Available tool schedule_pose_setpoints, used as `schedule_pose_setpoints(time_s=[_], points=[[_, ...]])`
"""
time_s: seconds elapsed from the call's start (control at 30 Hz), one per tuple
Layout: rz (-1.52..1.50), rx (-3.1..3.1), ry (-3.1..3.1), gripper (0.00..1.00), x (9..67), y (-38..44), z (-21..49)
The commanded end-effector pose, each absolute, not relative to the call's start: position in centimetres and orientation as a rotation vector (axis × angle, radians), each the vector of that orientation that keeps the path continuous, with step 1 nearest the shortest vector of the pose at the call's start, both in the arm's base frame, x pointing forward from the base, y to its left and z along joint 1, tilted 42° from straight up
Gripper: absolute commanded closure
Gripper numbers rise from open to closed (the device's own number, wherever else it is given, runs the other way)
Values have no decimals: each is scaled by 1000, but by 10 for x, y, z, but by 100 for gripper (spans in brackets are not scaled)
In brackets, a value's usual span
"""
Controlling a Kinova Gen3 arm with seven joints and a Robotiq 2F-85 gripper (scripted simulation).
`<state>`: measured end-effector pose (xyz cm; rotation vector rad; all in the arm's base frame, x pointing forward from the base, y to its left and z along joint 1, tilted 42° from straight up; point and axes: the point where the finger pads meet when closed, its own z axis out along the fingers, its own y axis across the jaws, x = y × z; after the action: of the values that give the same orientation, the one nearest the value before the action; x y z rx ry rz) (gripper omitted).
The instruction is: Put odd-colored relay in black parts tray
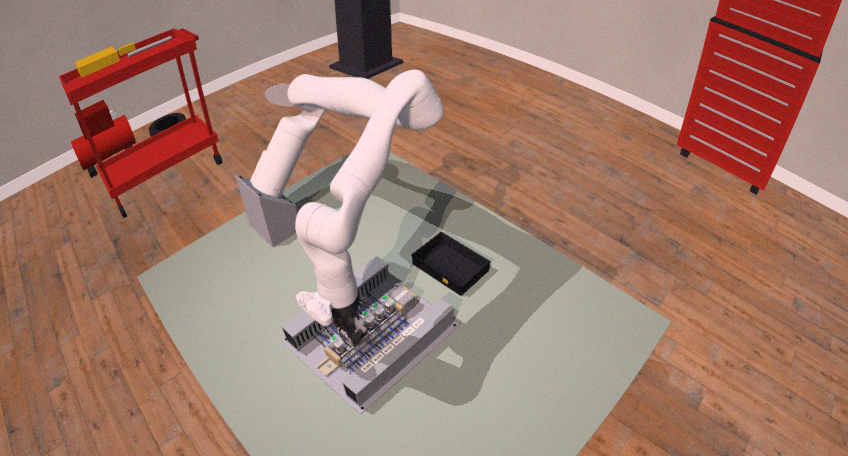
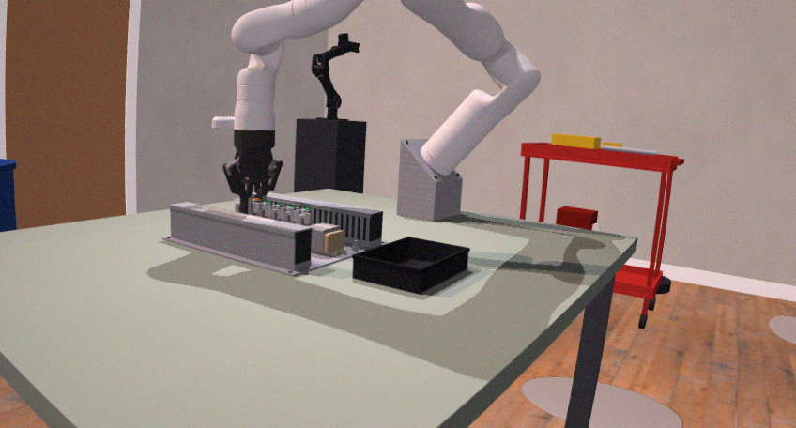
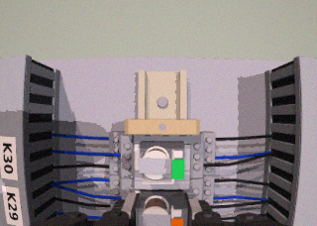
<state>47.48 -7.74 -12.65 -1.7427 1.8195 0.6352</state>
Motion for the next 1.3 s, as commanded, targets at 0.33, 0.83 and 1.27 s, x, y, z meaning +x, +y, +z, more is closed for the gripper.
schedule_pose_setpoints(time_s=[0.33,0.83,1.27], points=[[630,-1741,1822,100,475,-85,-119],[630,-1741,1822,100,474,-90,-113],[630,-1741,1822,100,474,-94,-109]])
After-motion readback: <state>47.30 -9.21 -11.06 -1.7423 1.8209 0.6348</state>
